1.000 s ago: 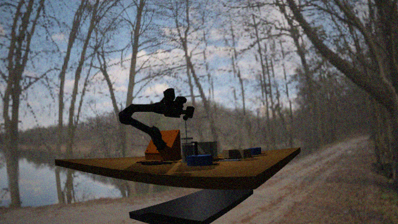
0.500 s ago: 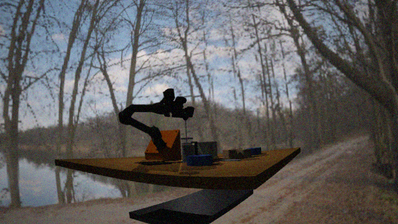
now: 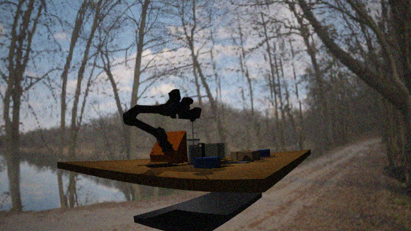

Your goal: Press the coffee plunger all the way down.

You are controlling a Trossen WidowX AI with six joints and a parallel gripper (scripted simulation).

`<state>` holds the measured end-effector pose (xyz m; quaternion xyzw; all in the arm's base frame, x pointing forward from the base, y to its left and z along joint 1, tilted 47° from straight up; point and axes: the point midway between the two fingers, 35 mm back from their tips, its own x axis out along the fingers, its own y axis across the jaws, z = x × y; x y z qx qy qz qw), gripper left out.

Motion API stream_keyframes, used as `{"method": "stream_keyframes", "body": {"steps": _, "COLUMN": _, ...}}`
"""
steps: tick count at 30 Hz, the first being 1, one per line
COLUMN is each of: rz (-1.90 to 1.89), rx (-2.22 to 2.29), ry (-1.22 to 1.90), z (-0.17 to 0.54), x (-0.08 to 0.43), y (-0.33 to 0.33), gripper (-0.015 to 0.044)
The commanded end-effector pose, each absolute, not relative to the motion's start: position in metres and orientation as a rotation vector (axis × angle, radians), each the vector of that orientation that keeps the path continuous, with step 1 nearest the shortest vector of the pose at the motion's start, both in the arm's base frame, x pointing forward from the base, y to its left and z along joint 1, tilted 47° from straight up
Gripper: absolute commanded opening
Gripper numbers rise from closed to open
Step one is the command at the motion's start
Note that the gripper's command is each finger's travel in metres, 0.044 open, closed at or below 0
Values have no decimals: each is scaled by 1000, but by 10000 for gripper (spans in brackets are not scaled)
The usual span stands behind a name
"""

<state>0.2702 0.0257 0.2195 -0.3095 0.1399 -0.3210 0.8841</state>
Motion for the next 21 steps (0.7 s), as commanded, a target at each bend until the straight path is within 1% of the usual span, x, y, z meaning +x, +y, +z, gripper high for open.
{"method": "stream_keyframes", "body": {"steps": 1, "rz": -669, "rx": -651, "ry": 304, "z": 209, "x": 271, "y": 18, "gripper": 117}}
{"method": "stream_keyframes", "body": {"steps": 21, "rz": -667, "rx": -648, "ry": 308, "z": 185, "x": 276, "y": -5, "gripper": 117}}
